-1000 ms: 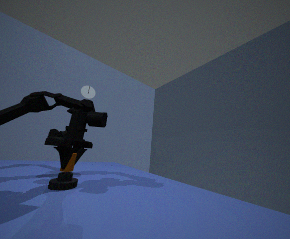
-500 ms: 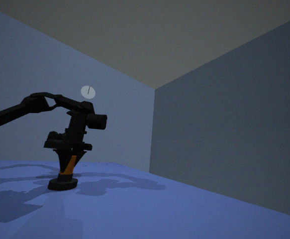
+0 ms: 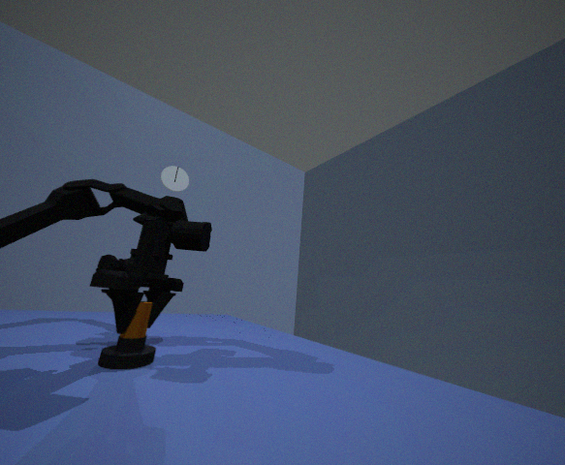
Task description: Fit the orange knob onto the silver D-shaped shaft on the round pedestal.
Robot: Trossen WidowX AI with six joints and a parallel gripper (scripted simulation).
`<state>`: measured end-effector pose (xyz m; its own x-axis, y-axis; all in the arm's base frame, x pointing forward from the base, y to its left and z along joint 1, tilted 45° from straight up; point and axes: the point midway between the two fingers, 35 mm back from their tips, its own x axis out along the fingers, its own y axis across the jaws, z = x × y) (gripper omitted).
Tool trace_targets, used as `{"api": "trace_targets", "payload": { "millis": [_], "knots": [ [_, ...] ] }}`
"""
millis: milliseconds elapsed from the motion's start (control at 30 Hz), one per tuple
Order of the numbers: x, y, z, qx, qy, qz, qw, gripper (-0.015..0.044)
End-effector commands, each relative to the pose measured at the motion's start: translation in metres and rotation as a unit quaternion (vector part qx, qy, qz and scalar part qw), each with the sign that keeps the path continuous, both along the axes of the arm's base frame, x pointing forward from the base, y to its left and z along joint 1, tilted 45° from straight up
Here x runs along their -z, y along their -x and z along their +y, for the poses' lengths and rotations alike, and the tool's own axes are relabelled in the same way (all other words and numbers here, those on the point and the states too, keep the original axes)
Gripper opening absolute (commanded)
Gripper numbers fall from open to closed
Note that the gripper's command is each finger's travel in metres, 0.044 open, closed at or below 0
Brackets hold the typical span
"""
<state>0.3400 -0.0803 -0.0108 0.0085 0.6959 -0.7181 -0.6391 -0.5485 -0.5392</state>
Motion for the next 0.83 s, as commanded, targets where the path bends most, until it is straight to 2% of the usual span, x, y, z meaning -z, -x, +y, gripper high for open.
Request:
{"api": "trace_targets", "payload": {
  "millis": [0,300,567,800],
  "knots": [
    [0.0,0.0,0.0,0.0,0.0,0.0,1.0,0.044],
    [-0.002,0.0,-0.002,0.001,0.0,0.0,1.0,0.044],
    [-0.068,0.002,-0.066,0.038,0.007,0.027,0.999,0.044],
    [-0.069,-0.001,-0.068,0.039,0.008,0.024,0.999,0.044]
  ]
}}
